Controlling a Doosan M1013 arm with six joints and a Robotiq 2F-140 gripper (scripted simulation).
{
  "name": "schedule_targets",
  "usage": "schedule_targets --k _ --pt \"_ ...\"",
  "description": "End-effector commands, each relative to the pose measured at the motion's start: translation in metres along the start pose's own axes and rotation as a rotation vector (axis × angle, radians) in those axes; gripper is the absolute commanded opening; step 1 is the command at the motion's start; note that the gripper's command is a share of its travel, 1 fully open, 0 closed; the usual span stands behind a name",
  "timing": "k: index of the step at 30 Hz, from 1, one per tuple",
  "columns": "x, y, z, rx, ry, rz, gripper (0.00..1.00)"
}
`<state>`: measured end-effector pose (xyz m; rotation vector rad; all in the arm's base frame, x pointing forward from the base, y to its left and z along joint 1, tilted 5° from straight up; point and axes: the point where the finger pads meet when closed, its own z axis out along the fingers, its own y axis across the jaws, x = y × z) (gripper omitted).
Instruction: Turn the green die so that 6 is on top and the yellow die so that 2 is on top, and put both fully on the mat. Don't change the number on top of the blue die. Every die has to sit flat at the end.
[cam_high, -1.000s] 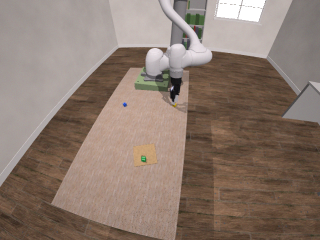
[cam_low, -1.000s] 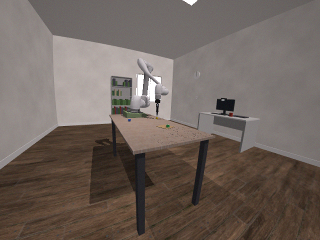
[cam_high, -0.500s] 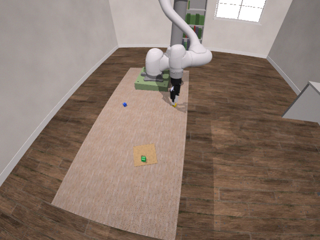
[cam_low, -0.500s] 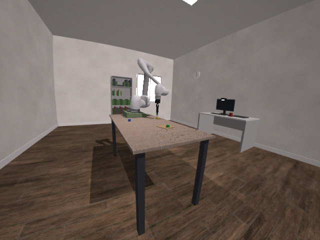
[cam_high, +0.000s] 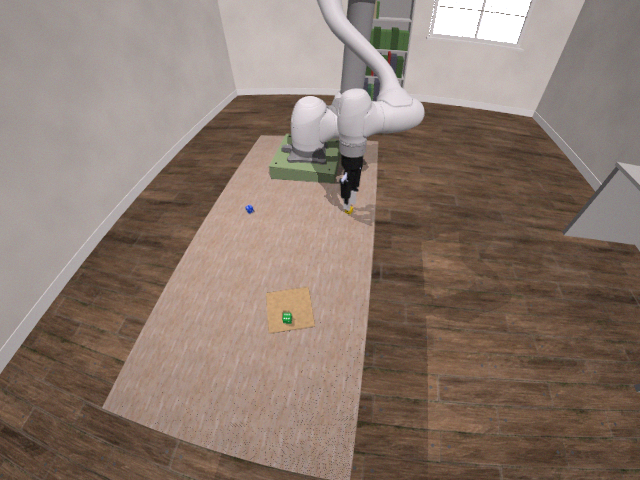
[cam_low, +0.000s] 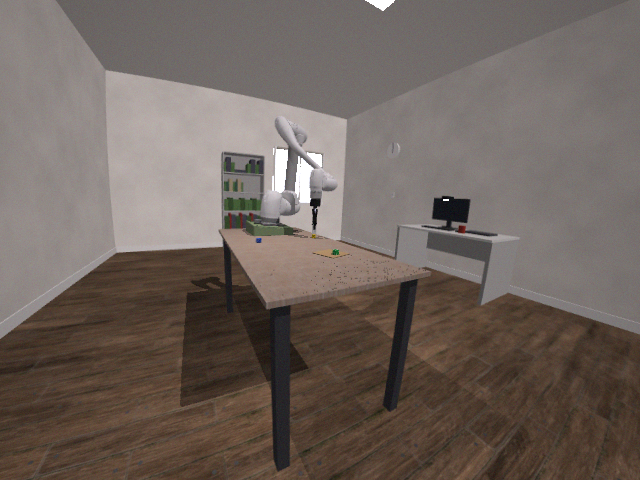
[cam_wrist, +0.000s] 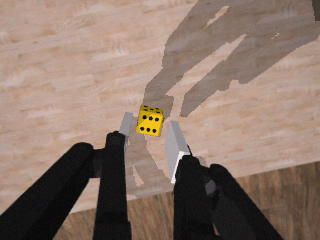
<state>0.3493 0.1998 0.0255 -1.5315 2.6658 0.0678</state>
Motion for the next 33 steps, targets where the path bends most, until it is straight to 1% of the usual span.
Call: schedule_targets --k 1,22,27,33 --pt "0.000 0.000 0.000 0.000 0.000 0.000 0.32" --pt "0.000 0.000 0.001 0.000 0.000 0.000 0.32" --pt "0.000 0.000 0.005 0.000 0.000 0.000 0.32" --pt "0.000 0.000 0.015 0.000 0.000 0.000 0.32"
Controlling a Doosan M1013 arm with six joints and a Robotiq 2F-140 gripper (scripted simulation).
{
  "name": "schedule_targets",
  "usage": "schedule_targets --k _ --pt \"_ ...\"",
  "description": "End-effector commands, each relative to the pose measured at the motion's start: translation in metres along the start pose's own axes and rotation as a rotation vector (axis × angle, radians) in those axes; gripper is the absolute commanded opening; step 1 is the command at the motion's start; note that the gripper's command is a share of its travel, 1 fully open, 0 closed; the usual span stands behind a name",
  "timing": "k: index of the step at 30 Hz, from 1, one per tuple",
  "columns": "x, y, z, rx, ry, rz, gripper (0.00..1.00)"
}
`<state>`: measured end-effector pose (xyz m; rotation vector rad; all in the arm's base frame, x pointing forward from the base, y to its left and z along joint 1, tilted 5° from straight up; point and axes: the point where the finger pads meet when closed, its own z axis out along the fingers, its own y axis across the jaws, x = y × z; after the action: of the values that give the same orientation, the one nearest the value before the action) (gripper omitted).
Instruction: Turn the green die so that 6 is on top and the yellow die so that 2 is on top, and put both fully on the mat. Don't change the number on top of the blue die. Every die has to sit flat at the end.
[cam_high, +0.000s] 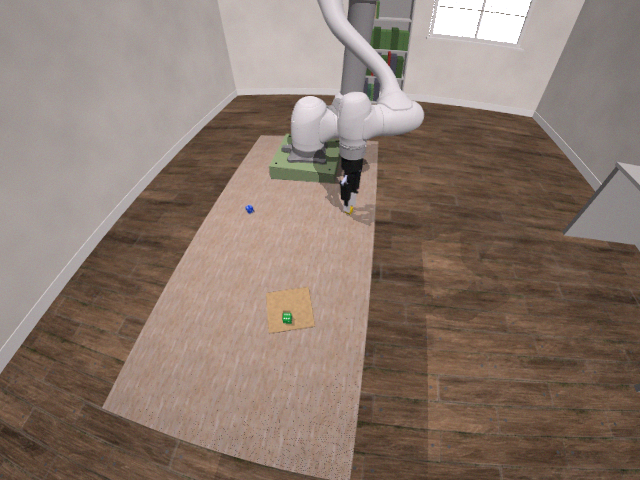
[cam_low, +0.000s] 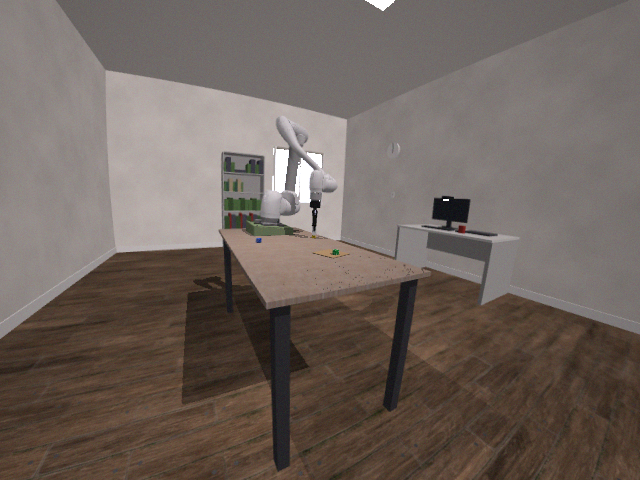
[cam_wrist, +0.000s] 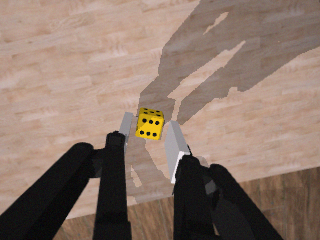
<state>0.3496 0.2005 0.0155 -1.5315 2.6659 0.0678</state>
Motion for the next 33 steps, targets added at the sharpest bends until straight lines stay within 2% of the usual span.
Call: schedule_targets --k 1,13,33 --pt "0.000 0.000 0.007 0.000 0.000 0.000 0.32" --pt "0.000 0.000 0.019 0.000 0.000 0.000 0.32" --pt "0.000 0.000 0.019 0.000 0.000 0.000 0.32"
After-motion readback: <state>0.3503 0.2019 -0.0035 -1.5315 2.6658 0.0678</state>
